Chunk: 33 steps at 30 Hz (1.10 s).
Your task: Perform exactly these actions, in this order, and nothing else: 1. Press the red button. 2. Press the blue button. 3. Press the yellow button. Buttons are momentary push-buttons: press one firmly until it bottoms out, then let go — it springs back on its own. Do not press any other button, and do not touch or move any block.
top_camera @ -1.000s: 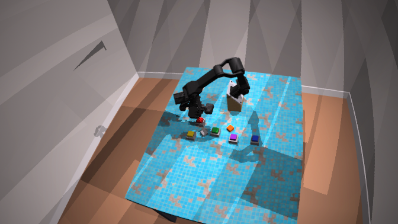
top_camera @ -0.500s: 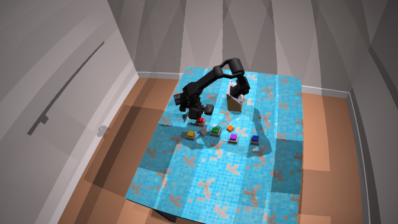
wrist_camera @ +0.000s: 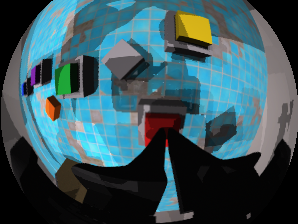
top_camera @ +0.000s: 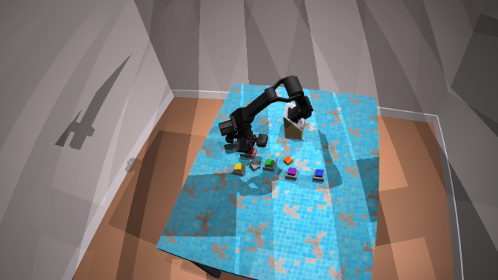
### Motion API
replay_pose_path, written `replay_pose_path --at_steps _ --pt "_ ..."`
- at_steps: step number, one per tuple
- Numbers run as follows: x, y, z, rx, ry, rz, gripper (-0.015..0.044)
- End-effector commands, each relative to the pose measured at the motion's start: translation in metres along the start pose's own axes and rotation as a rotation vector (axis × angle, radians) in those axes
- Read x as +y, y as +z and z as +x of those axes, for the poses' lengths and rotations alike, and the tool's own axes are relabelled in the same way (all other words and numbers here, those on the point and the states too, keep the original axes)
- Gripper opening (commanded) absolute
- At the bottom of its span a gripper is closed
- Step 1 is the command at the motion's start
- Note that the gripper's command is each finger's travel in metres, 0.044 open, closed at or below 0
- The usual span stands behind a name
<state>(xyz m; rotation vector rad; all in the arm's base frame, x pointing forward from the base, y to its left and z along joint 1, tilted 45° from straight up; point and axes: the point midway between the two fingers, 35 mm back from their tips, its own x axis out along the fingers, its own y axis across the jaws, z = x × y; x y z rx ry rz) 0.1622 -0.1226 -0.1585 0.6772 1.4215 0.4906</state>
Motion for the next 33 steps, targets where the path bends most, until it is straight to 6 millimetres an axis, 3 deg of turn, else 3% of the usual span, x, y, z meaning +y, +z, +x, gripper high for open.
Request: replay_pose_path --at_steps 1,22,26,31,33 --pt "0.003 -0.002 0.007 0.004 0.012 0.009 0.0020" --pt "0.003 -0.002 0.007 0.004 0.012 0.009 0.0020" --pt "0.002 -0.002 -0.024 0.004 0.011 0.008 0.0020" --pt "0.002 -0.002 -0.030 0.004 0.011 0.009 0.0020" --pt "0.000 -0.001 -0.057 0.004 0.010 0.010 0.0020"
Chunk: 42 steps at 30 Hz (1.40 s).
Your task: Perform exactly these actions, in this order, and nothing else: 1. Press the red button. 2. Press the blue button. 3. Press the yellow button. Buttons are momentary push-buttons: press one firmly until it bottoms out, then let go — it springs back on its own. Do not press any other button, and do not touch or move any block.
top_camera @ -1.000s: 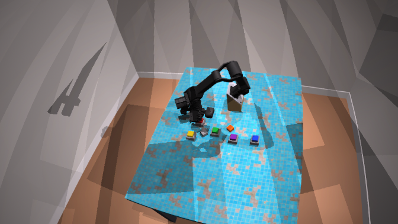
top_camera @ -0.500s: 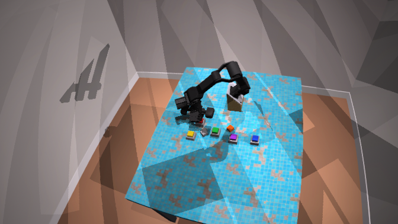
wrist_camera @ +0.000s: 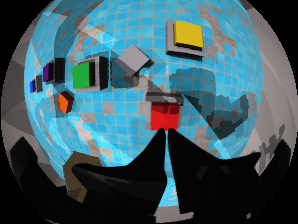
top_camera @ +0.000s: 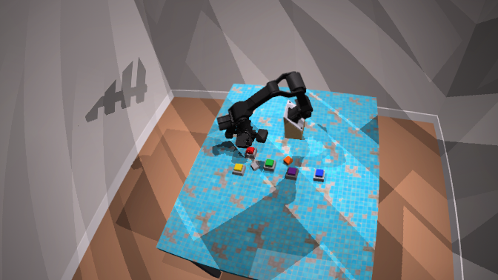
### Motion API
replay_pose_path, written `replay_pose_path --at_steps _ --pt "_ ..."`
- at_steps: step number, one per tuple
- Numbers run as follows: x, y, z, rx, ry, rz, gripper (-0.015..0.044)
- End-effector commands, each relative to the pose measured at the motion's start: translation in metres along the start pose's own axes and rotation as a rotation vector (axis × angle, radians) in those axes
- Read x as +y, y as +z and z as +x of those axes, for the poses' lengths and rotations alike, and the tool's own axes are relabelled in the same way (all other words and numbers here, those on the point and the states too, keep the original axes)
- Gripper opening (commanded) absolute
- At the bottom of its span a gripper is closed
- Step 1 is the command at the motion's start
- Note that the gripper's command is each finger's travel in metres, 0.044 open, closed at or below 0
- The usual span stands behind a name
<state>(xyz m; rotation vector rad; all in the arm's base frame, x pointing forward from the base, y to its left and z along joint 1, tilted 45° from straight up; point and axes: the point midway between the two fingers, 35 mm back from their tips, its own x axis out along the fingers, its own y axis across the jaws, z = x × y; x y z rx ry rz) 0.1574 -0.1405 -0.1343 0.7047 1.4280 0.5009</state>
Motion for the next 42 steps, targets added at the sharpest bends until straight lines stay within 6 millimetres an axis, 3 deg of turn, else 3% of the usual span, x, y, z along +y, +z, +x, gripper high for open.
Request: replay_pose_path --at_steps 1,3,7,10,14,20,25,31,39,42 --pt "-0.002 0.001 -0.045 -0.004 -0.013 -0.006 0.0020" --pt "-0.001 0.000 -0.059 -0.003 -0.013 -0.005 0.0020" --pt "-0.001 0.000 -0.059 -0.003 -0.013 -0.005 0.0020" --pt "0.017 0.019 -0.066 -0.001 -0.037 0.004 0.0020" --pt "0.076 0.062 -0.076 -0.007 -0.080 0.017 0.0020" --pt "0.169 0.095 -0.076 -0.022 -0.092 0.016 0.0020" --pt "0.251 0.098 -0.068 -0.027 -0.064 0.007 0.0020" --pt "0.340 0.073 -0.058 -0.006 0.002 -0.006 0.0020" --pt "0.343 0.071 -0.057 -0.004 0.006 -0.007 0.0020" --pt "0.343 0.073 -0.034 -0.005 0.003 -0.007 0.0020"
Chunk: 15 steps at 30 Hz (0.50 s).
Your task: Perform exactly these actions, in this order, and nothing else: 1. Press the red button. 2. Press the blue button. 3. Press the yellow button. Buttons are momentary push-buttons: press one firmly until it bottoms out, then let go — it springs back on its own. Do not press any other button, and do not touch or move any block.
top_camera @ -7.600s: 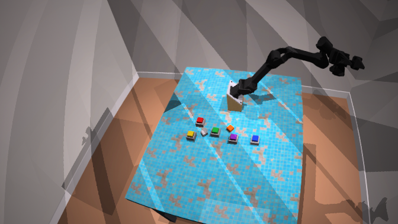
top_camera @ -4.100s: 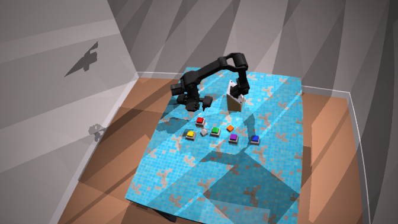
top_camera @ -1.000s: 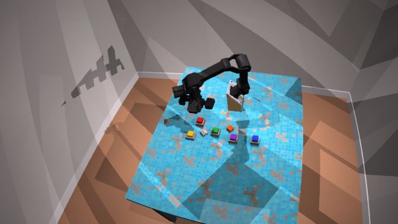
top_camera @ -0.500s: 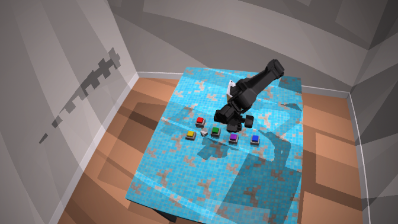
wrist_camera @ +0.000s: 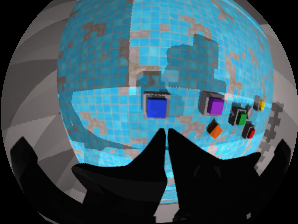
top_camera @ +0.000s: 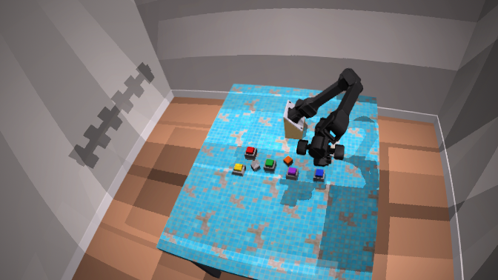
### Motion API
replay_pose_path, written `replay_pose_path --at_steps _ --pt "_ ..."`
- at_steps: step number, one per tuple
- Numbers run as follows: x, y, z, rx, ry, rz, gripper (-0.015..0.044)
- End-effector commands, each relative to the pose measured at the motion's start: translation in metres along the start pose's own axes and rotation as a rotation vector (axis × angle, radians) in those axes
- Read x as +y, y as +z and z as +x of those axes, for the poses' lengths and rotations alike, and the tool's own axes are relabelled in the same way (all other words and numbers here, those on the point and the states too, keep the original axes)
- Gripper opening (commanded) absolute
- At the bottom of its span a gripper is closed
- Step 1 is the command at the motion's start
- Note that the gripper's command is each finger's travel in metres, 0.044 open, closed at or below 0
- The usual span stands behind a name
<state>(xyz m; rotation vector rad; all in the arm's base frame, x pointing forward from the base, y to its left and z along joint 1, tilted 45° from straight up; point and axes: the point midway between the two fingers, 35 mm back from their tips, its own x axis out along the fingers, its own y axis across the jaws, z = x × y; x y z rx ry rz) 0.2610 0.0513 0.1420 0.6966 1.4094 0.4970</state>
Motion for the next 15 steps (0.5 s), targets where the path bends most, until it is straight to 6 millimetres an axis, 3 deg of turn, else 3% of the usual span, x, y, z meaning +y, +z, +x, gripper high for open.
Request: replay_pose_path --at_steps 1,4,15 --pt "0.004 -0.004 0.035 0.013 0.008 0.003 0.0020" --pt "0.005 -0.006 0.057 0.013 0.013 0.003 0.0020" --pt "0.005 -0.006 0.066 0.013 0.012 0.002 0.0020"
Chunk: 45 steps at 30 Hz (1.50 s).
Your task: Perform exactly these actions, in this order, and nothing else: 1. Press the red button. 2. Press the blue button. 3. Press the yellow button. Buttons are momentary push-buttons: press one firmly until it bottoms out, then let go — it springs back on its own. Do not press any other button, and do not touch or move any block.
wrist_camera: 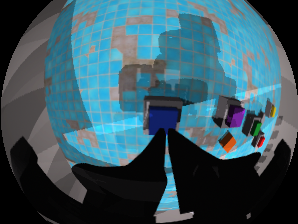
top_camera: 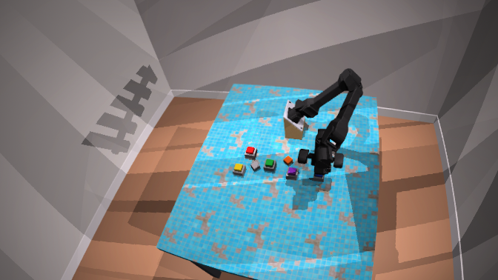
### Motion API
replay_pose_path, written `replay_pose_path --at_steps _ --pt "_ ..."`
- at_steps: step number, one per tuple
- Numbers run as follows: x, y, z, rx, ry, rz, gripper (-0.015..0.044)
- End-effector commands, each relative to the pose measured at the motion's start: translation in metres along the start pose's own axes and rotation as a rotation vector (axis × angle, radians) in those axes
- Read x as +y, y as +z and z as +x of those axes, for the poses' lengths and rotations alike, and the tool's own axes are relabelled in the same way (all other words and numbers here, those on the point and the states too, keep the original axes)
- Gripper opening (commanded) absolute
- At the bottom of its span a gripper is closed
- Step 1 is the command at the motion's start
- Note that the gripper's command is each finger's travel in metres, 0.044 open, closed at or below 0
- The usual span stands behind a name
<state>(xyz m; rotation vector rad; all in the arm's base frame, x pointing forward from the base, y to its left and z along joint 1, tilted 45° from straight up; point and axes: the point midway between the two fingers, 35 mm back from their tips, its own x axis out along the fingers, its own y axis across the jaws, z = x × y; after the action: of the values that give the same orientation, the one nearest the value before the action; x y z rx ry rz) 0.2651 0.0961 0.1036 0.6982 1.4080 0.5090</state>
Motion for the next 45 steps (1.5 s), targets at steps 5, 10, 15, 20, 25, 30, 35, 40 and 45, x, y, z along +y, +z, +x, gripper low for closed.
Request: replay_pose_path --at_steps 5,10,15,20,25,30,35,40,45 --pt "0.000 -0.002 0.015 0.009 0.003 0.008 0.0020" --pt "0.000 -0.003 0.023 0.009 0.004 0.008 0.0020" --pt "0.000 -0.003 0.031 0.009 0.005 0.008 0.0020" --pt "0.000 -0.003 0.032 0.009 0.005 0.008 0.0020" --pt "0.000 -0.003 0.032 0.009 0.005 0.008 0.0020" --pt "0.000 -0.003 0.032 0.009 0.005 0.008 0.0020" --pt "0.000 -0.003 0.032 0.009 0.005 0.008 0.0020" --pt "0.001 -0.001 0.020 0.004 0.009 0.002 0.0020" --pt "0.000 -0.003 -0.001 0.009 0.004 0.008 0.0020"
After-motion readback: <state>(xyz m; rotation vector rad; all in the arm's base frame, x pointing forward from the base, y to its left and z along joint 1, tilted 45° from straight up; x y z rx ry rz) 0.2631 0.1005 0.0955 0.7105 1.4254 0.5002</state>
